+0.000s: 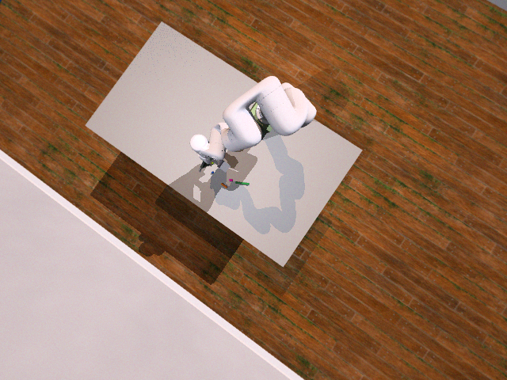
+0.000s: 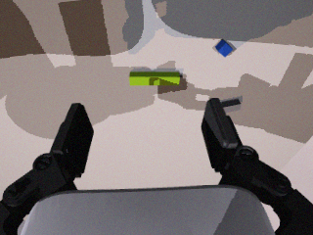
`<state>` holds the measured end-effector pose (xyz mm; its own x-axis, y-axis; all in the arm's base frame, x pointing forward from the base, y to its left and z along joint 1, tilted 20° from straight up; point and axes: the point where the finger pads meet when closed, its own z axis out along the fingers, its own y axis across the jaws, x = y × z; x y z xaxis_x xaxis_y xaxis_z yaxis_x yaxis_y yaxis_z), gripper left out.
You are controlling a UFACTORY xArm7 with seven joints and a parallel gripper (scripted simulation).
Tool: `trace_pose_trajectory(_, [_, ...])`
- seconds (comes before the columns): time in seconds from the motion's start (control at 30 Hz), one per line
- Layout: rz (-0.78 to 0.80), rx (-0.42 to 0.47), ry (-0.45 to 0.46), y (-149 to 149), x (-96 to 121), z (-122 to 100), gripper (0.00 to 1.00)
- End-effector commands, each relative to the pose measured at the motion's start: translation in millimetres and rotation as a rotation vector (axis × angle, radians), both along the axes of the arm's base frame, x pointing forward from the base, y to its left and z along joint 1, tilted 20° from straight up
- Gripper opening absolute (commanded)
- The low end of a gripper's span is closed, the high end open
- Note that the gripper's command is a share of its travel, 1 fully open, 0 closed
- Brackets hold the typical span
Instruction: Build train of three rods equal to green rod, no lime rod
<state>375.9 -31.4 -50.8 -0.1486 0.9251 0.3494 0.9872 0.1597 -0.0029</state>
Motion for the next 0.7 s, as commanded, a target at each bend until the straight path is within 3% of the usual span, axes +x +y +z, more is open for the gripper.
trace_pose_trajectory(0.0, [-0.002,-0.001,-0.003,-1.1,1.5,1.0,1.00])
trace_pose_trajectory(0.43, [0.014,0.000,-0.009,-0.5,1.9,1.0,1.00])
trace_pose_trajectory(0.67, [0.242,0.015,-0.087,7.9,8.6,2.5,1.00])
